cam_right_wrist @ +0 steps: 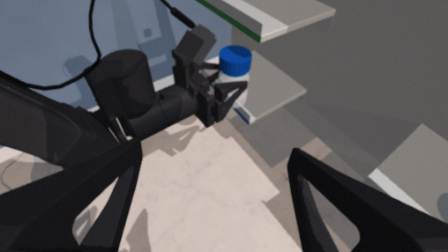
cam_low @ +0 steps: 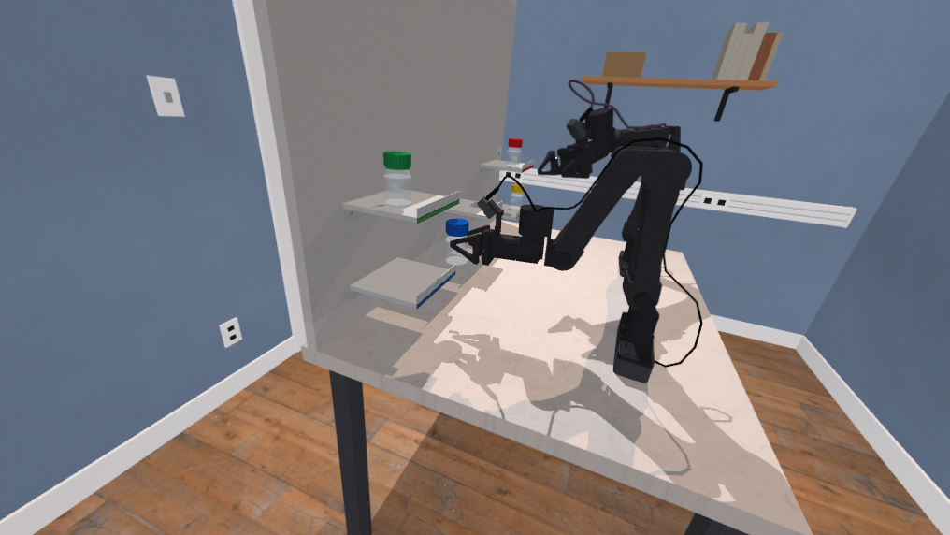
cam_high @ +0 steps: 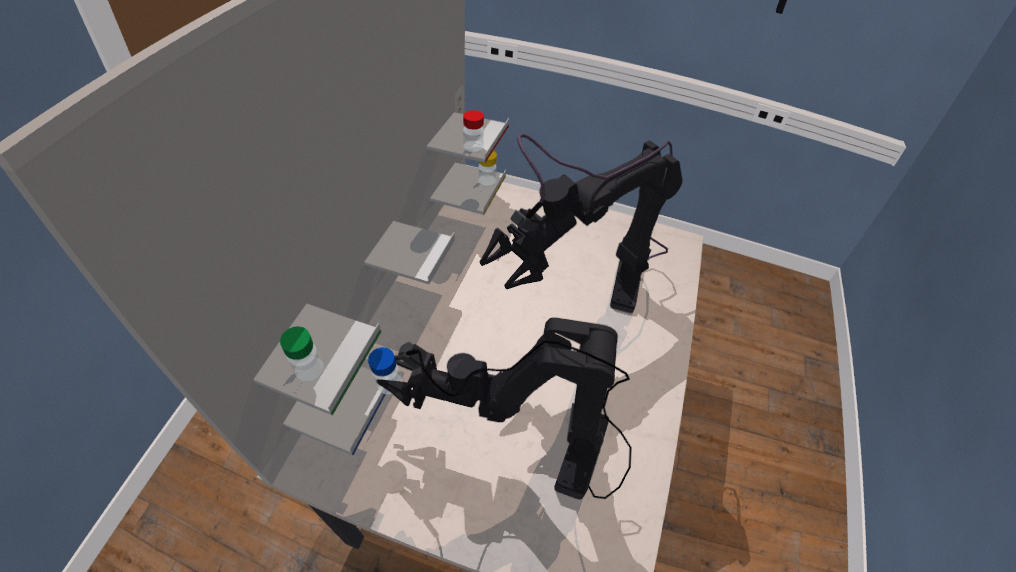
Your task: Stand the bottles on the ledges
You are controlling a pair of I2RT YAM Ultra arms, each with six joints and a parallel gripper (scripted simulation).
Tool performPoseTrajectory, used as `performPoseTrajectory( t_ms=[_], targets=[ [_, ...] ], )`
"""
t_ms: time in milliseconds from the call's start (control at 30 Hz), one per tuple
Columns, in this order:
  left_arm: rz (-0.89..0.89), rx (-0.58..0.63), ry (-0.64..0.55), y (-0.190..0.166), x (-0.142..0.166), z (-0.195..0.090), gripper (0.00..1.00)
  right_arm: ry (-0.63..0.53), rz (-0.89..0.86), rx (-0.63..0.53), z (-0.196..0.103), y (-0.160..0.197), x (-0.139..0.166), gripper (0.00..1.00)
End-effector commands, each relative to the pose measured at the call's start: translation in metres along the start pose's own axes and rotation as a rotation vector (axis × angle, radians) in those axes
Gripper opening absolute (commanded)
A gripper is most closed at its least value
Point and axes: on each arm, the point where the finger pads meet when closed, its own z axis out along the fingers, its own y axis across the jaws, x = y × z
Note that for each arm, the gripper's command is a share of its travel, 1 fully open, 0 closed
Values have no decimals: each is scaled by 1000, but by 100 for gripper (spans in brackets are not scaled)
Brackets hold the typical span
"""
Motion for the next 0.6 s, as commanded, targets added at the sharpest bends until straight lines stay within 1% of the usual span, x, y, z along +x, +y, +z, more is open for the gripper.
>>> performPoseTrajectory(
  t_ms=[0, 167, 233, 467, 567],
  targets=[
    [18, -2, -110, -2, -34, 20, 52, 17, 5, 8, 5, 0, 9, 88],
    [20, -1, -122, -2, -35, 44, 52, 17, 5, 8, 5, 0, 9, 88],
    [20, -1, -122, -2, -35, 44, 52, 17, 5, 8, 5, 0, 9, 88],
    [19, 2, -120, -3, -33, 64, 52, 17, 5, 8, 5, 0, 9, 88],
    [19, 2, -130, -3, -38, 63, 52, 17, 5, 8, 5, 0, 9, 88]
  ],
)
